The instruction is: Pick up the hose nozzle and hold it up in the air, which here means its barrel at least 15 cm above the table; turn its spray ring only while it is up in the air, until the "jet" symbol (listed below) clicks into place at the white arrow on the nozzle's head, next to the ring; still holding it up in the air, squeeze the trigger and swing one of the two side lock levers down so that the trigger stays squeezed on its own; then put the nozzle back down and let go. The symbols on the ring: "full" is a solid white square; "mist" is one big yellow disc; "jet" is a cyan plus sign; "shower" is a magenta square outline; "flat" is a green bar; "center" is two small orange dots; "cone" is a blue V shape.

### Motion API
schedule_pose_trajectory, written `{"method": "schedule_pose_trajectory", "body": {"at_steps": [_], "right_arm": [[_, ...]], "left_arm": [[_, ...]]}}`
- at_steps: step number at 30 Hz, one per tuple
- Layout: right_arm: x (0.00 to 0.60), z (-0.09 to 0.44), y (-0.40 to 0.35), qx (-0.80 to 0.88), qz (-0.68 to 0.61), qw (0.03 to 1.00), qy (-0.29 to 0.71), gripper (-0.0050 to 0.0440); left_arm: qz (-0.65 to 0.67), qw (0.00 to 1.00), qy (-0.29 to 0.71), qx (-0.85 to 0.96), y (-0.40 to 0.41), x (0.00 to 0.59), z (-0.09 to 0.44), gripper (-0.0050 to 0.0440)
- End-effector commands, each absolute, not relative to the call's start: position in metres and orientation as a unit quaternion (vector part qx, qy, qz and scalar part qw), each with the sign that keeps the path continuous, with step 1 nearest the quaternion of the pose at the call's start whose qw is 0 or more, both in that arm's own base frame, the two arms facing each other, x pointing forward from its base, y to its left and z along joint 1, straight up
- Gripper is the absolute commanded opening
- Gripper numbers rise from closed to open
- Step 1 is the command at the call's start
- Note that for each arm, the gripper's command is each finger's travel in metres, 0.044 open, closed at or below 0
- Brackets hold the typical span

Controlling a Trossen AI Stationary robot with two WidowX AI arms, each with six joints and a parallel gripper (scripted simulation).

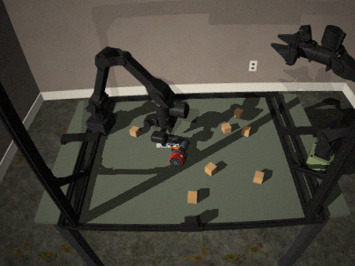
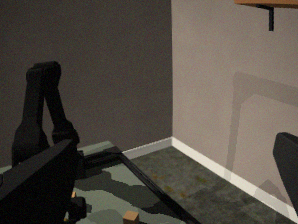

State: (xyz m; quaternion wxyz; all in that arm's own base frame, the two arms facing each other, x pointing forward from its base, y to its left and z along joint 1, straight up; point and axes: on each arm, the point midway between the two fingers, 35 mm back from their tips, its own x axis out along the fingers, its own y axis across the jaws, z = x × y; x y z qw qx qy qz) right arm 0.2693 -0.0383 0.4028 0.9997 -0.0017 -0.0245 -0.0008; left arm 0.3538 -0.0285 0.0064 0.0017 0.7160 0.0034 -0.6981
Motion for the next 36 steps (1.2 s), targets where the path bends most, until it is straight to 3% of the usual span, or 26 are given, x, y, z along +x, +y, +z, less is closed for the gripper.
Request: {"method": "schedule_pose_trajectory", "body": {"at_steps": [1,36], "right_arm": [[0.269,0.403,-0.038,0.000,0.000,1.000,-0.025,0.0400],[0.269,0.403,-0.038,0.000,0.000,1.000,-0.025,0.0400]], "left_arm": [[-0.707,0.001,0.001,0.707,-0.028,0.348,-0.006,0.0400],[-0.707,0.001,0.001,0.707,-0.028,0.345,-0.030,0.0400]]}}
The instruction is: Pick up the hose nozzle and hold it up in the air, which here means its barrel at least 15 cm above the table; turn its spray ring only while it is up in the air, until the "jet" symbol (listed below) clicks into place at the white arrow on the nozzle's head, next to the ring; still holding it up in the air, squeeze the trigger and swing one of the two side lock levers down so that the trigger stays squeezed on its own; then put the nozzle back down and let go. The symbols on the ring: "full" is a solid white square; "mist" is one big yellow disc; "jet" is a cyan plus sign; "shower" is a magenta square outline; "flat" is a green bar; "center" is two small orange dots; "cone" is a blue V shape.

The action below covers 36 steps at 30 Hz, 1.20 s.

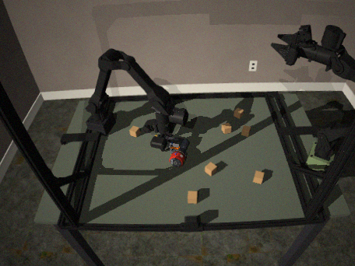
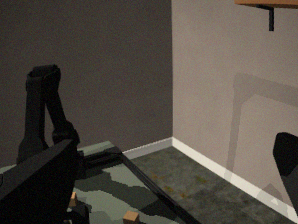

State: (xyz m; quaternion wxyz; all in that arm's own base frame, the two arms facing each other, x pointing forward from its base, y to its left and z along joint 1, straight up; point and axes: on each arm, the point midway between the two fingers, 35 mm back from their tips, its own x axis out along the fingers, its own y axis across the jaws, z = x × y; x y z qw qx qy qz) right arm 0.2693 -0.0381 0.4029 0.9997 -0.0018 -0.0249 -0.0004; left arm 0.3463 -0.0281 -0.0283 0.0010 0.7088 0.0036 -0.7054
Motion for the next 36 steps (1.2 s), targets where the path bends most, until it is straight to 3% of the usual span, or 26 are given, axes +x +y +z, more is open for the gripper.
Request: {"method": "schedule_pose_trajectory", "body": {"at_steps": [1,2,36], "right_arm": [[0.2694,0.4029,-0.0381,0.000,0.000,1.000,-0.025,0.0400],[0.2694,0.4029,-0.0381,0.000,0.000,1.000,-0.025,0.0400],[0.2694,0.4029,-0.0381,0.000,0.000,1.000,-0.025,0.0400]], "left_arm": [[-0.707,0.001,0.001,0.707,-0.0282,0.3448,-0.0299,0.0376],[-0.707,0.001,0.001,0.707,-0.0282,0.3448,-0.0299,0.0352],[-0.707,0.001,0.001,0.707,-0.0282,0.3448,-0.0299,0.0152]]}}
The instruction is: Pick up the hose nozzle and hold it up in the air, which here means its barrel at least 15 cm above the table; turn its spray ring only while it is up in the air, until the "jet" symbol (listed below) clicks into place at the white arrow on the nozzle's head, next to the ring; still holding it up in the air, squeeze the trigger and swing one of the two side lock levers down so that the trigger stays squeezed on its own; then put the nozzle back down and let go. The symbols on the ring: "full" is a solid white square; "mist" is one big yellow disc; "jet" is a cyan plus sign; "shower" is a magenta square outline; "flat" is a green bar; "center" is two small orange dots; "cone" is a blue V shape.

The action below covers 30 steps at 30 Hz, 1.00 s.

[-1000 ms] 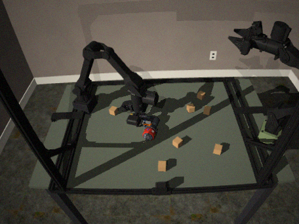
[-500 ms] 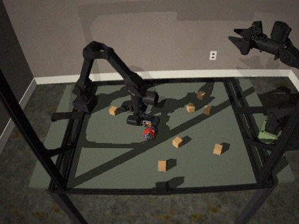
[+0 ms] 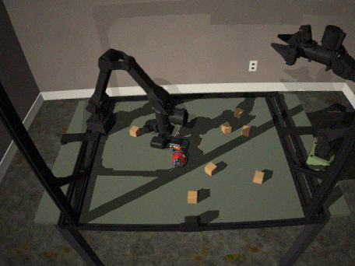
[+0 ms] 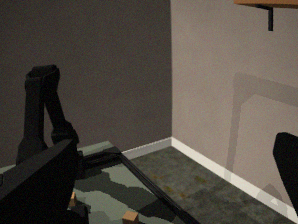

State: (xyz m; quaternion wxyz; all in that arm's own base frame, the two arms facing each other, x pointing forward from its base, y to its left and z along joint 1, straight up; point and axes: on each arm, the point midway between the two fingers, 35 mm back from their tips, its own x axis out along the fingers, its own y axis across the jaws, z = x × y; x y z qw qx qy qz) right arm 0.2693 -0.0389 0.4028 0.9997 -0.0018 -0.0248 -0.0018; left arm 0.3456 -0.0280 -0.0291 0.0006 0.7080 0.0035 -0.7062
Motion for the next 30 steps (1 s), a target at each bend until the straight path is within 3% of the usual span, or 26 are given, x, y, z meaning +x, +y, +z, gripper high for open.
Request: {"method": "schedule_pose_trajectory", "body": {"at_steps": [1,6,12,30], "right_arm": [[0.269,0.403,-0.038,0.000,0.000,1.000,-0.025,0.0400],[0.269,0.403,-0.038,0.000,0.000,1.000,-0.025,0.0400],[0.269,0.403,-0.038,0.000,0.000,1.000,-0.025,0.0400],[0.269,0.403,-0.038,0.000,0.000,1.000,-0.025,0.0400]], "left_arm": [[-0.707,0.001,0.001,0.707,-0.028,0.345,-0.030,0.0152],[-0.707,0.001,0.001,0.707,-0.028,0.345,-0.030,0.0145],[-0.708,0.001,0.004,0.706,-0.028,0.345,-0.026,0.0001],[-0.707,0.026,0.026,0.707,-0.027,0.345,0.053,0.0000]]}}
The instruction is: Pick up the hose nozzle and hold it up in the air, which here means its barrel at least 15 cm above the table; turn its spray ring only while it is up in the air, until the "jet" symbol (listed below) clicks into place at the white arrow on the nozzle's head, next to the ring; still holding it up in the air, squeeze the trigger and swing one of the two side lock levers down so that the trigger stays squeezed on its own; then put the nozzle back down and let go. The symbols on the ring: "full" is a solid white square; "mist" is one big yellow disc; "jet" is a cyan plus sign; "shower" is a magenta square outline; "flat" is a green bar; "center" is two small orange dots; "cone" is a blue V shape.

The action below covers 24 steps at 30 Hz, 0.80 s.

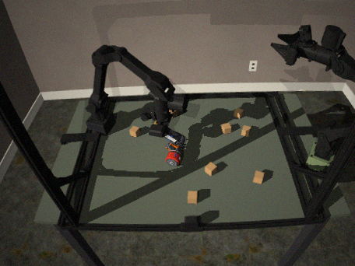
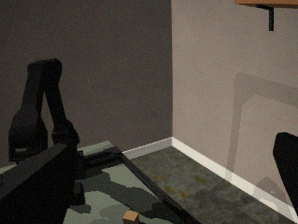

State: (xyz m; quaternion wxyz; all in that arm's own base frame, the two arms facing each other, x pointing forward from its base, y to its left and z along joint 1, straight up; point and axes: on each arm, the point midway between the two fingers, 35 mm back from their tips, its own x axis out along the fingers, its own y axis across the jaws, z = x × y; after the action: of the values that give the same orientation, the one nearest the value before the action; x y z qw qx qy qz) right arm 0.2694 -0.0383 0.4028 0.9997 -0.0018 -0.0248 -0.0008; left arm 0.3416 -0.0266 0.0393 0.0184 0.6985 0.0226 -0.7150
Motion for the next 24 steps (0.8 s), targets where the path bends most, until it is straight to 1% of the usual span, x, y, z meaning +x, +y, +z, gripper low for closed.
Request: {"method": "schedule_pose_trajectory", "body": {"at_steps": [1,18,24], "right_arm": [[0.2694,0.4029,-0.0381,0.000,0.000,1.000,-0.025,0.0400],[0.2694,0.4029,-0.0381,0.000,0.000,1.000,-0.025,0.0400],[0.2694,0.4029,-0.0381,0.000,0.000,1.000,-0.025,0.0400]], "left_arm": [[-0.707,0.026,0.026,0.707,-0.0274,0.3452,0.0526,0.0000],[-0.707,0.014,0.014,0.707,-0.0275,0.3452,0.0526,0.0000],[-0.696,0.017,0.015,0.718,-0.0283,0.3534,0.0491,0.0000]]}}
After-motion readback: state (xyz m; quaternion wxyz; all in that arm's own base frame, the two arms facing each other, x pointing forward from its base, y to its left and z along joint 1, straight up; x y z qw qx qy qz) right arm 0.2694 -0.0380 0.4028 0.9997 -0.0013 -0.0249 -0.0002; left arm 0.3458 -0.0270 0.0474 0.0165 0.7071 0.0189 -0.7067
